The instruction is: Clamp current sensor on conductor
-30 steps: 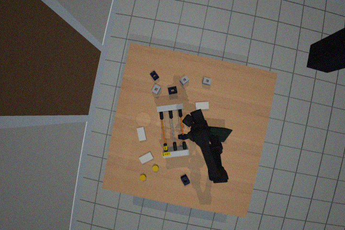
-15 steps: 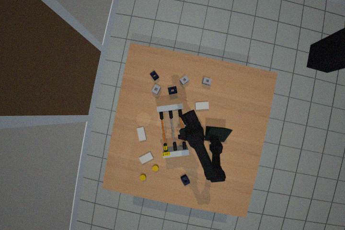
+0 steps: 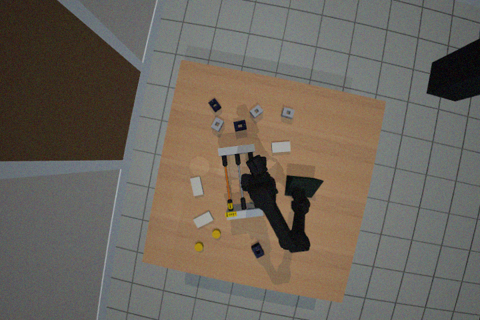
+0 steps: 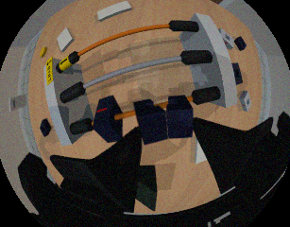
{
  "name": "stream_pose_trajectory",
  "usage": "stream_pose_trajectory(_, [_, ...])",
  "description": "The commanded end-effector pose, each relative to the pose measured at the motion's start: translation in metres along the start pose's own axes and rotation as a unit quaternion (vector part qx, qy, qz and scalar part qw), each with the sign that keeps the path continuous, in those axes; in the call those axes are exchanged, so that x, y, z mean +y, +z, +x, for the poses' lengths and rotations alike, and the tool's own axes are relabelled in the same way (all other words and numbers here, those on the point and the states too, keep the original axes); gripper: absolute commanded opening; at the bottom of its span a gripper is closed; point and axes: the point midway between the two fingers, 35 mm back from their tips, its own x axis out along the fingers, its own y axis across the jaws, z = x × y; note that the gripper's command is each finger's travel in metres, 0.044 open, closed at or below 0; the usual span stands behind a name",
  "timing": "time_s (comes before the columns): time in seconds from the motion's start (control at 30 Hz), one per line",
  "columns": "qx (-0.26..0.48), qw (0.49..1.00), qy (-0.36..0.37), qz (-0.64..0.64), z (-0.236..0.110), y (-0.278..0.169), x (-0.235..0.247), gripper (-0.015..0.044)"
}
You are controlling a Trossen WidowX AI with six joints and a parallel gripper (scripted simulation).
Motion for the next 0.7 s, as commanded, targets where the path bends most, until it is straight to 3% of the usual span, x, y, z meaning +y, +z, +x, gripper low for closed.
stream_pose_trajectory(0.0, [-0.009, 0.998, -0.001, 0.059, 0.0, 0.012, 0.001, 0.0])
stream_pose_trajectory(0.67, [-0.032, 0.939, 0.016, 0.341, 0.004, 0.058, 0.014, 0.0])
